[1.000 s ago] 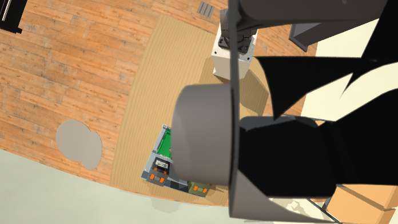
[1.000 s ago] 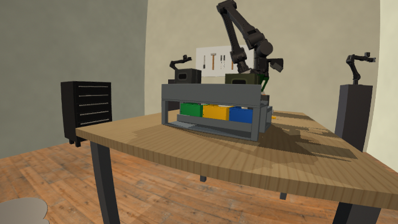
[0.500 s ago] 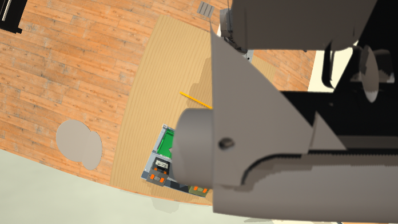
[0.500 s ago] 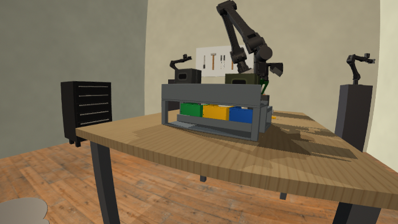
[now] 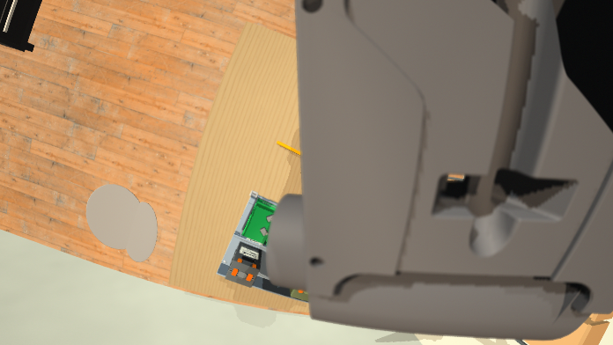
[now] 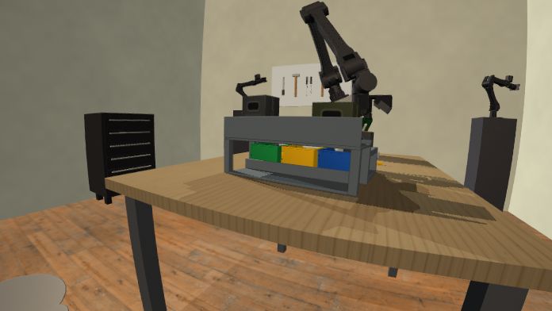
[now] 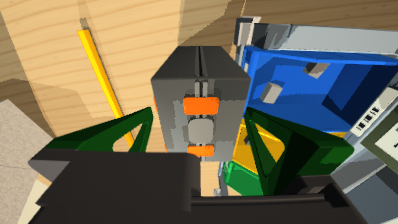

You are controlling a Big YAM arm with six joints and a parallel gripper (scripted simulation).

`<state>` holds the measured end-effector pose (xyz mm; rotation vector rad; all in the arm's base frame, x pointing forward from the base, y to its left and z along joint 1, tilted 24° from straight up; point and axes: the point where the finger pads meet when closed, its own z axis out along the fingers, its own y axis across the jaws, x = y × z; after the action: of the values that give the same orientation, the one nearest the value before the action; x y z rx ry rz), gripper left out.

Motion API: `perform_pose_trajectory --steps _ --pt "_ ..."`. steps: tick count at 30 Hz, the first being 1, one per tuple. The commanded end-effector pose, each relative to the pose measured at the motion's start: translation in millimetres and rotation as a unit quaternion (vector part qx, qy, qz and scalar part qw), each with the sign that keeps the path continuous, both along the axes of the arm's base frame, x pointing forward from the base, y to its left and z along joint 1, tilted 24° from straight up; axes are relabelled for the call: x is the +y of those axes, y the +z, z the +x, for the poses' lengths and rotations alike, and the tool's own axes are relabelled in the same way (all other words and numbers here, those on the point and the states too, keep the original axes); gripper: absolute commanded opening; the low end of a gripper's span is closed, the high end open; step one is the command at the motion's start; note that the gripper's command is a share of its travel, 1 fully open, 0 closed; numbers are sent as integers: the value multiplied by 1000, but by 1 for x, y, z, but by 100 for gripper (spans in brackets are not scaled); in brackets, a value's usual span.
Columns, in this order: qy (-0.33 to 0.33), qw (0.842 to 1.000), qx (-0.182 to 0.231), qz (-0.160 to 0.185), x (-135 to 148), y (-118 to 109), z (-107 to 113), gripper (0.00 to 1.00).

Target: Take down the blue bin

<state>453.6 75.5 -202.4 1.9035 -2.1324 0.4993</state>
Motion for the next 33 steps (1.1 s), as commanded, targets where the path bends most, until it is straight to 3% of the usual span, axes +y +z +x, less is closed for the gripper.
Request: perform_pose_trajectory --steps 1,33 --pt "-2 1000 5 -3 -12 -10 0 100" --pt "-2 1000 0 -1 -13 -16 9 100"
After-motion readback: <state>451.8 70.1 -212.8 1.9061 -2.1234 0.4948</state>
